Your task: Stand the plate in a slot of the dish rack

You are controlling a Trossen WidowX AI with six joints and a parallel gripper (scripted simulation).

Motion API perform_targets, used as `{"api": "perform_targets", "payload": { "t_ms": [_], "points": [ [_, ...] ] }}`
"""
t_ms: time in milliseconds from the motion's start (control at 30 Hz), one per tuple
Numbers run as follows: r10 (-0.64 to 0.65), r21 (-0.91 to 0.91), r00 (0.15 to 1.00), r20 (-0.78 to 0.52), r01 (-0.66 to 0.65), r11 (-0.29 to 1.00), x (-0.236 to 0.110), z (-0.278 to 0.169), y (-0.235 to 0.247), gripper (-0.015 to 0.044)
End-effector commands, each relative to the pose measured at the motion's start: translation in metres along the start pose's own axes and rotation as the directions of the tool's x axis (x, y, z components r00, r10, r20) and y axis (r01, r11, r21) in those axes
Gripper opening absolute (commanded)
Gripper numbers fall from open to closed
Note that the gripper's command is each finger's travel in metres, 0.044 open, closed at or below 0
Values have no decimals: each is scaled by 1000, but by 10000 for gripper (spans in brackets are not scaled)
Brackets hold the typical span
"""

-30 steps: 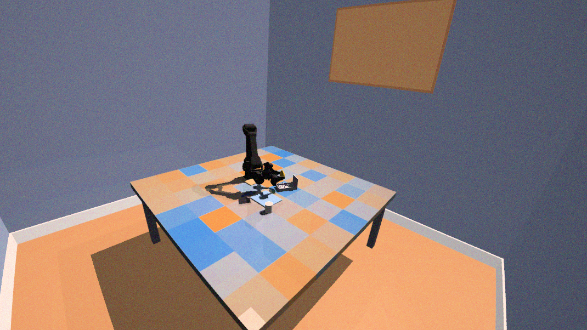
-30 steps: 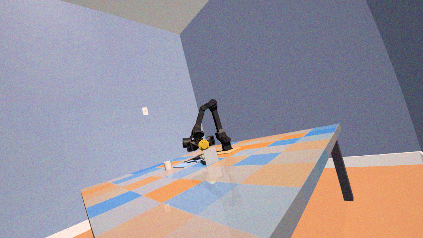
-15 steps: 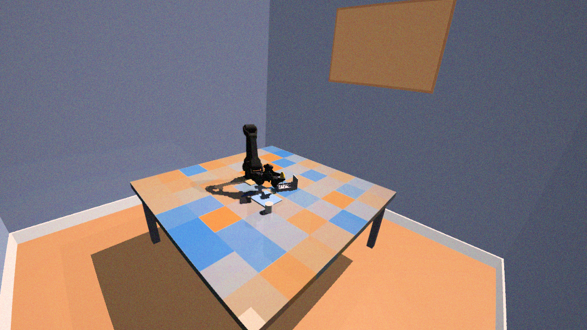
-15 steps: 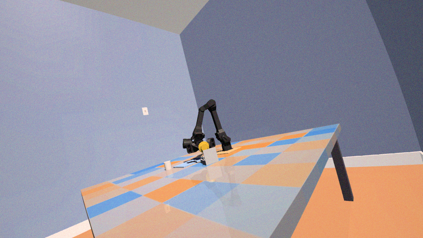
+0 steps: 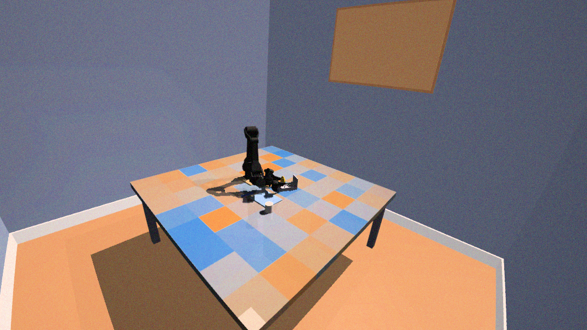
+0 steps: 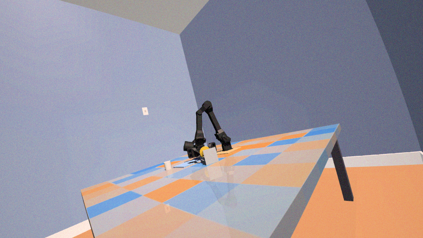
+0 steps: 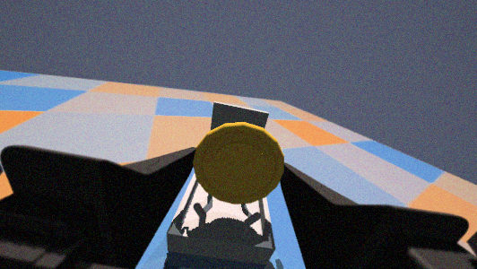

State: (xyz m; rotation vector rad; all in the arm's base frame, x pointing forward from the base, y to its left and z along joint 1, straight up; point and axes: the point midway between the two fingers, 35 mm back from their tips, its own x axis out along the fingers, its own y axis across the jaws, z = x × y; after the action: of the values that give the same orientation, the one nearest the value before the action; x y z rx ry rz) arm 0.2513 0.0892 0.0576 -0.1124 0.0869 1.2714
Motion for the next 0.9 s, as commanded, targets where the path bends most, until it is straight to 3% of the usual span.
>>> {"api": "perform_targets", "payload": {
  "t_ms": [0, 433, 867],
  "points": [
    [1, 11, 1000, 0, -1, 1000, 1, -9, 3, 0],
    [1, 11, 1000, 0, -1, 1000, 1, -5, 2, 0],
    [1, 11, 1000, 0, -1, 1000, 1, -5, 2, 341]
  ]
}}
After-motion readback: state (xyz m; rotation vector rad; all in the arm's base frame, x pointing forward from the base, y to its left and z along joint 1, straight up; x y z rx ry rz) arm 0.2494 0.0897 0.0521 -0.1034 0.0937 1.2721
